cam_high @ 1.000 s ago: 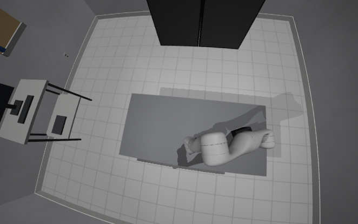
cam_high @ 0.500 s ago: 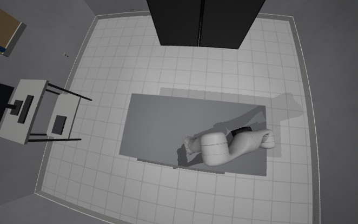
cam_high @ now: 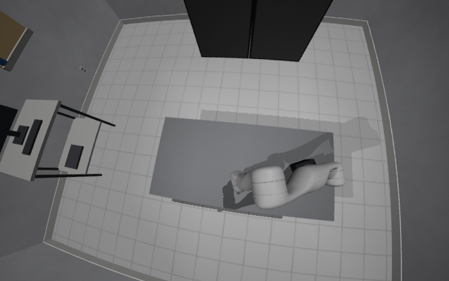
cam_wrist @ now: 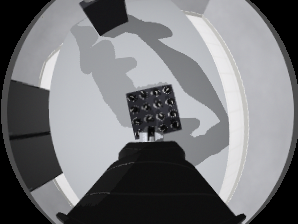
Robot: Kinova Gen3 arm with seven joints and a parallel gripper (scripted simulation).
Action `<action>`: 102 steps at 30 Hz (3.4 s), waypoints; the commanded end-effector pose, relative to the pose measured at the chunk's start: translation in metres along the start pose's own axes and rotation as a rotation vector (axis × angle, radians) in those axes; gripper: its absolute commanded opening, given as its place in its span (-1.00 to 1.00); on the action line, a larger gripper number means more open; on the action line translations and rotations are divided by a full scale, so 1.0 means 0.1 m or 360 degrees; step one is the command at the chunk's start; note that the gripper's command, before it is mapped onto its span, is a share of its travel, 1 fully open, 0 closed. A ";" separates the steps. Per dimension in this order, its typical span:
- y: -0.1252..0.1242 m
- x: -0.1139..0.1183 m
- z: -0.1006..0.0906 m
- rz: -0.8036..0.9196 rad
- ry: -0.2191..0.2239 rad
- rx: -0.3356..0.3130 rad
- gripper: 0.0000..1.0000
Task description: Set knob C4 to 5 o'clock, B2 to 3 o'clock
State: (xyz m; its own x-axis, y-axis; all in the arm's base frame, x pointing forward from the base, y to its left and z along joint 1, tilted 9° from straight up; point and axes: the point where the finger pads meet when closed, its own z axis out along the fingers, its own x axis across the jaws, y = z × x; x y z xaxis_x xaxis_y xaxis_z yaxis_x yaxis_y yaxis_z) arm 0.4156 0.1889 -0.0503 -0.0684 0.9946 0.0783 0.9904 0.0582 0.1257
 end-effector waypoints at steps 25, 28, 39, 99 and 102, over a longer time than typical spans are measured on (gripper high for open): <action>0.01 0.00 -0.01 0.0757 0.0001 -0.0003 -0.40; 0.01 0.00 -0.01 0.0844 0.0001 -0.0003 -0.40; 0.01 0.00 -0.01 0.1316 0.0001 -0.0003 -0.40; 0.01 0.00 -0.01 0.2111 0.0002 -0.0003 -0.07; 0.01 0.00 -0.01 0.2111 0.0002 -0.0003 -0.07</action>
State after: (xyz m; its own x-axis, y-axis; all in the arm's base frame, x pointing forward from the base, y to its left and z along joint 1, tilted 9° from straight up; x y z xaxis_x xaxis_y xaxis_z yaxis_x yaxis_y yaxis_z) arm 0.4156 0.1890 -0.0503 0.9442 0.2975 0.1412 0.3063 -0.9509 -0.0449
